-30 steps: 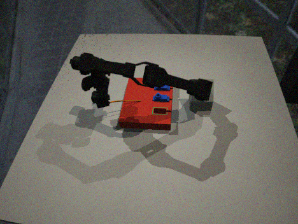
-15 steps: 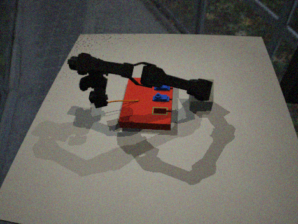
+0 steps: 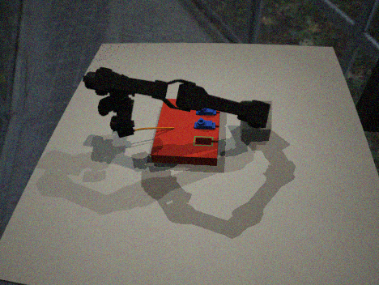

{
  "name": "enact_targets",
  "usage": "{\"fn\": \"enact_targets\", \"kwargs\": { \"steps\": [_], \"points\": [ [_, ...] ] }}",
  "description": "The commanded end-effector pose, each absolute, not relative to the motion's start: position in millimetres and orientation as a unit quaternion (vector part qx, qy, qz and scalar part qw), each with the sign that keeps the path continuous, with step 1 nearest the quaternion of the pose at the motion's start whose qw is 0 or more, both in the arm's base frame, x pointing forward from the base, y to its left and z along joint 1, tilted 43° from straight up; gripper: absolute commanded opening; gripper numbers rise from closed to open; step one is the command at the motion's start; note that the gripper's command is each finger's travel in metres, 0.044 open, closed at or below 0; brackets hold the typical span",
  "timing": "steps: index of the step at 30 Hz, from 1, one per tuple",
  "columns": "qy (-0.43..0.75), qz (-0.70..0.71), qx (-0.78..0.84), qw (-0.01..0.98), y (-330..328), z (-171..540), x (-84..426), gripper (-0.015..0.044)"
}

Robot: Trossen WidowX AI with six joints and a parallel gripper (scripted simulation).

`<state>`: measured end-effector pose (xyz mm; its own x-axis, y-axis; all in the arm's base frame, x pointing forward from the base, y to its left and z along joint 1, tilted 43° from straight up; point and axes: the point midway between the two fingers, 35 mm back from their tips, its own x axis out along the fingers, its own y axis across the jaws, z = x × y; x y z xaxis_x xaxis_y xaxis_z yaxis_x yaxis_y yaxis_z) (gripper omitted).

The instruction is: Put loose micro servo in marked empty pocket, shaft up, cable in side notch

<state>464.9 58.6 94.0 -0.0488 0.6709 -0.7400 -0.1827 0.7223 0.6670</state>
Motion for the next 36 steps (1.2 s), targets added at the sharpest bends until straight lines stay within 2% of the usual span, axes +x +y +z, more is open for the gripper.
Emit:
{"fn": "enact_targets", "kwargs": {
  "steps": [1, 12, 36],
  "points": [
    [0.647, 0.321, 0.192, 0.664, 59, 95, 469, 0.0],
    [0.642, 0.319, 0.194, 0.669, 59, 95, 469, 0.0],
    [0.643, 0.318, 0.194, 0.669, 58, 97, 423, 0.0]
  ]
}}
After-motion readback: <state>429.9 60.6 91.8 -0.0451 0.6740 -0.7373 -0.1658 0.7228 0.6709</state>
